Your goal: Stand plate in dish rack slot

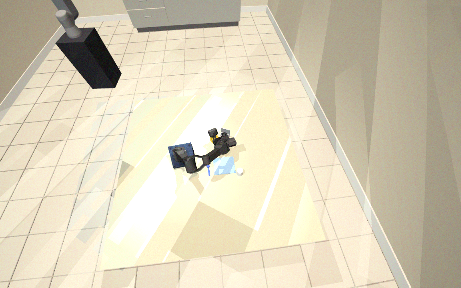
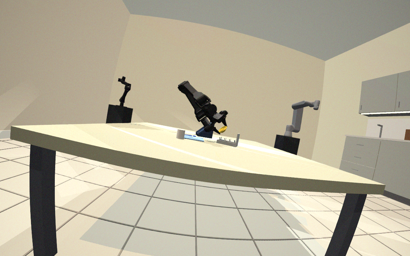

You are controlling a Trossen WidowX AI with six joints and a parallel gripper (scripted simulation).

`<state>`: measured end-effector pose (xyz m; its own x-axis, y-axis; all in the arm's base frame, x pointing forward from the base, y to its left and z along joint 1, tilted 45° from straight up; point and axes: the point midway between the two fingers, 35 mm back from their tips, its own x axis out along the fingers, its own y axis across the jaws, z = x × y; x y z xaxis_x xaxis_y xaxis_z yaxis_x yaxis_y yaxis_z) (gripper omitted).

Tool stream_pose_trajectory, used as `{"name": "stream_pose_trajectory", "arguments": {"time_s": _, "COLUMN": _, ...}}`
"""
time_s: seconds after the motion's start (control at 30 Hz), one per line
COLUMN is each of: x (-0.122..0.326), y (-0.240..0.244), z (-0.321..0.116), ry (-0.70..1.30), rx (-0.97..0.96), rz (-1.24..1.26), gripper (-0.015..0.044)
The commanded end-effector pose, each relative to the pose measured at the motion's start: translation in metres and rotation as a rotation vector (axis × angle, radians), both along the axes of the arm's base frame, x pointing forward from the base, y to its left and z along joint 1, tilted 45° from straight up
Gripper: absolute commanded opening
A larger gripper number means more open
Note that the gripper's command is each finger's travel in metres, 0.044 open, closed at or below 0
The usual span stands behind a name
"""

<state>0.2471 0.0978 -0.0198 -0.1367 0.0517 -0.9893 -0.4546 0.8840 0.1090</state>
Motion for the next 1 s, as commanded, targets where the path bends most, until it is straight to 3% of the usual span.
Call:
{"name": "stream_pose_trajectory", "arguments": {"time_s": 0.0, "x": 0.001, "y": -0.003, "z": -0.002, "ry": -0.026, "rx": 0.081, "rz": 0.066, "gripper": 0.0000}}
{"name": "stream_pose_trajectory", "arguments": {"time_s": 0.97, "x": 0.015, "y": -0.030, "z": -0.004, "ry": -0.486, "rx": 0.474, "rz": 0.605, "gripper": 0.0000}}
